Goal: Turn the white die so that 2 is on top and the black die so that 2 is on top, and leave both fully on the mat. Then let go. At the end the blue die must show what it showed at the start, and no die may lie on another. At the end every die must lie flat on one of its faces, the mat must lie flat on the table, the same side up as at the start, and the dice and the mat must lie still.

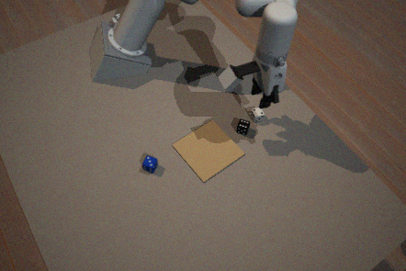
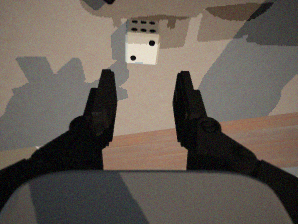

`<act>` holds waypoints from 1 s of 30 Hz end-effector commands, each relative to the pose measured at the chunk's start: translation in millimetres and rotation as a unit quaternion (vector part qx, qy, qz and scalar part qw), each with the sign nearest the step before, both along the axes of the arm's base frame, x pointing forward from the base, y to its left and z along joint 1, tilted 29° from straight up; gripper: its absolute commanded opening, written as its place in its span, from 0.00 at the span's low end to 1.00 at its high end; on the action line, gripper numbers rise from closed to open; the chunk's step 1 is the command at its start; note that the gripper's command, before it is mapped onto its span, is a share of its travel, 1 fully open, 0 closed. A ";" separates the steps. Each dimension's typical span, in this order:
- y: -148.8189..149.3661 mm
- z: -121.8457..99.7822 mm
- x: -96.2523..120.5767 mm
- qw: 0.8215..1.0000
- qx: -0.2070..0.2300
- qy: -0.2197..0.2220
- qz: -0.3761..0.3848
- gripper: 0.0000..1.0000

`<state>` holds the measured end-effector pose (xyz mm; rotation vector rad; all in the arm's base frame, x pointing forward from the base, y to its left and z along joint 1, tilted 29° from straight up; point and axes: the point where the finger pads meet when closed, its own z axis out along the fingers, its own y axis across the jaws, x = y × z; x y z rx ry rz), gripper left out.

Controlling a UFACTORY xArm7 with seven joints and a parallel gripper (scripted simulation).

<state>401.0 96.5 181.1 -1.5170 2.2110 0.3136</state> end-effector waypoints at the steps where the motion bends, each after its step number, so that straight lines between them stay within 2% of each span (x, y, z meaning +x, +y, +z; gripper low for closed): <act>1: 0.6 -1.9 2.0 1.000 0.000 -0.002 -0.001 0.47; 30: 15.9 -33.4 10.4 1.000 0.000 -0.002 -0.001 0.47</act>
